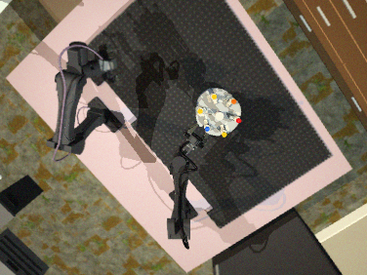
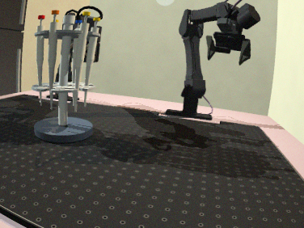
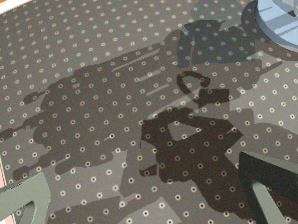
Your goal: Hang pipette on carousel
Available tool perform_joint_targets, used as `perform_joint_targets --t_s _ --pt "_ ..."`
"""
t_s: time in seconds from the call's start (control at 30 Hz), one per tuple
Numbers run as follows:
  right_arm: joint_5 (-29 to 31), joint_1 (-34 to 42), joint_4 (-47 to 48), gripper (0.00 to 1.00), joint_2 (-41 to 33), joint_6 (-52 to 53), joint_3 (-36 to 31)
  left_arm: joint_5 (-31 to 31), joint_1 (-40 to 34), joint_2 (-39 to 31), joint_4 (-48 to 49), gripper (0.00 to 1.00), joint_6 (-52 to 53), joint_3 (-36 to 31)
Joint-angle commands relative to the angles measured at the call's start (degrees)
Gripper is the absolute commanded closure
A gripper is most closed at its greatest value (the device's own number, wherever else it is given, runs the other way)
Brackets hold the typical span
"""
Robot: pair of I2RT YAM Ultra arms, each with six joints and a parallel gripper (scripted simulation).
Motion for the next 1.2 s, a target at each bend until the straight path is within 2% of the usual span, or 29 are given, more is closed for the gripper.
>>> perform_joint_targets --t_s 0.0,0.07,0.1,0.23,0.27,0.3,1.17 --pt "-0.3 0.2 0.3 0.5 -1.7 0.0 1.9 1.2 0.5 0.1 0.7 0.0 0.4 0.9" --pt "-0.3 0.2 0.3 0.5 -1.7 0.0 1.9 1.2 0.5 0.1 0.7 0.0 0.4 0.9" --pt "-3.3 -1.3 1.2 0.5 -2.3 0.0 -1.3 1.2 0.5 0.1 0.7 0.0 0.4 0.9" --pt "-14.0 -4.4 1.9 0.5 -4.8 -0.2 -4.5 1.2 0.5 0.1 0.7 0.0 0.4 0.9" --pt "-15.0 -4.7 2.0 0.5 -4.9 -0.2 -4.7 1.2 0.5 0.1 0.7 0.0 0.4 0.9" --pt "-15.4 -4.9 2.3 0.5 -5.3 -0.5 -2.7 1.2 0.5 0.1 0.7 0.0 0.4 0.9" --pt "-15.9 -4.4 1.4 0.5 -4.9 0.0 -2.3 1.2 0.5 0.1 0.7 0.0 0.4 0.9"
